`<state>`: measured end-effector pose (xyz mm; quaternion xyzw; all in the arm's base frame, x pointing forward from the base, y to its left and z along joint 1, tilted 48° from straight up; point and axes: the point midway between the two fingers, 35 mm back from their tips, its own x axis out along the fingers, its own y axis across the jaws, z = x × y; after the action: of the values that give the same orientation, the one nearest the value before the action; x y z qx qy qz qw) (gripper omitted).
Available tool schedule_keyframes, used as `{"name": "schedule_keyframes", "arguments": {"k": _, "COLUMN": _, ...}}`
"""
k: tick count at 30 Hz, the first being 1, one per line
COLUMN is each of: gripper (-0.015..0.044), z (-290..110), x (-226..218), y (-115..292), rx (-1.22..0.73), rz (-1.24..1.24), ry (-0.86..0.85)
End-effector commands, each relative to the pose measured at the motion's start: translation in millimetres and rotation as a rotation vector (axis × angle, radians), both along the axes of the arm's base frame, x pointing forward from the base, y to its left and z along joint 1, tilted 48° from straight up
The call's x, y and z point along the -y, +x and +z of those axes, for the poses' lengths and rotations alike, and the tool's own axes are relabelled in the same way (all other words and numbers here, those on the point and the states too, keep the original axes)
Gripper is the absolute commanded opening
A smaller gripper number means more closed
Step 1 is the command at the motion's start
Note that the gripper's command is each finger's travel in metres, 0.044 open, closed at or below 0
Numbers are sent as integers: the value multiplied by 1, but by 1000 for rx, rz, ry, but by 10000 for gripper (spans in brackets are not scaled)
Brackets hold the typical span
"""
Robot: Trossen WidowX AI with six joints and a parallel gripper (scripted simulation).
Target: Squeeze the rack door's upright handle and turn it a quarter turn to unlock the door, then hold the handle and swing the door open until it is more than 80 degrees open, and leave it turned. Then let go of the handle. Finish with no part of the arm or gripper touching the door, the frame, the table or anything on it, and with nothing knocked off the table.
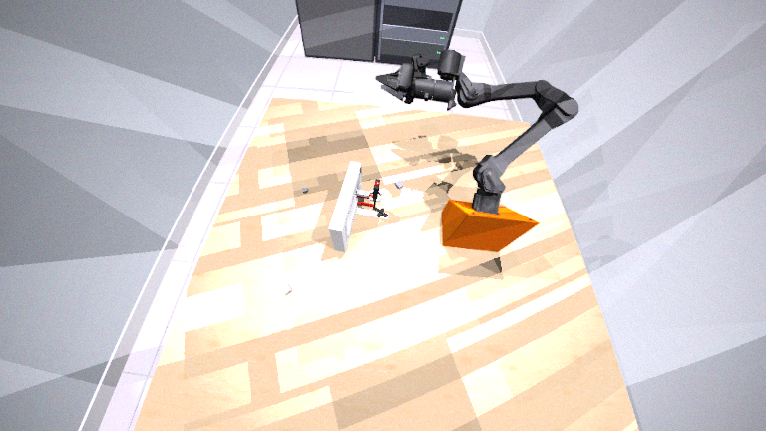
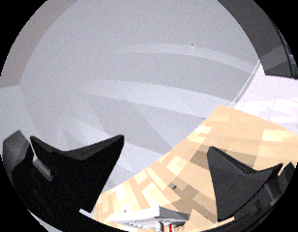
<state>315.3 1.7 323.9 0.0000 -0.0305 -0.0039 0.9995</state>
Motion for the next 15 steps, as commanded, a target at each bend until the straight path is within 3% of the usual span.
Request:
{"name": "schedule_keyframes", "arguments": {"k": 1, "gripper": 374, "z": -1, "x": 0, "y": 1, "rx": -5, "rz": -1, "ry": 1}}
{"name": "schedule_keyframes", "arguments": {"k": 5, "gripper": 281, "z": -19, "x": -2, "y": 13, "rx": -104, "rz": -15, "ry": 26}}
{"name": "schedule_keyframes", "arguments": {"k": 15, "gripper": 281, "z": -77, "x": -11, "y": 36, "rx": -406, "rz": -70, "ry": 40}}
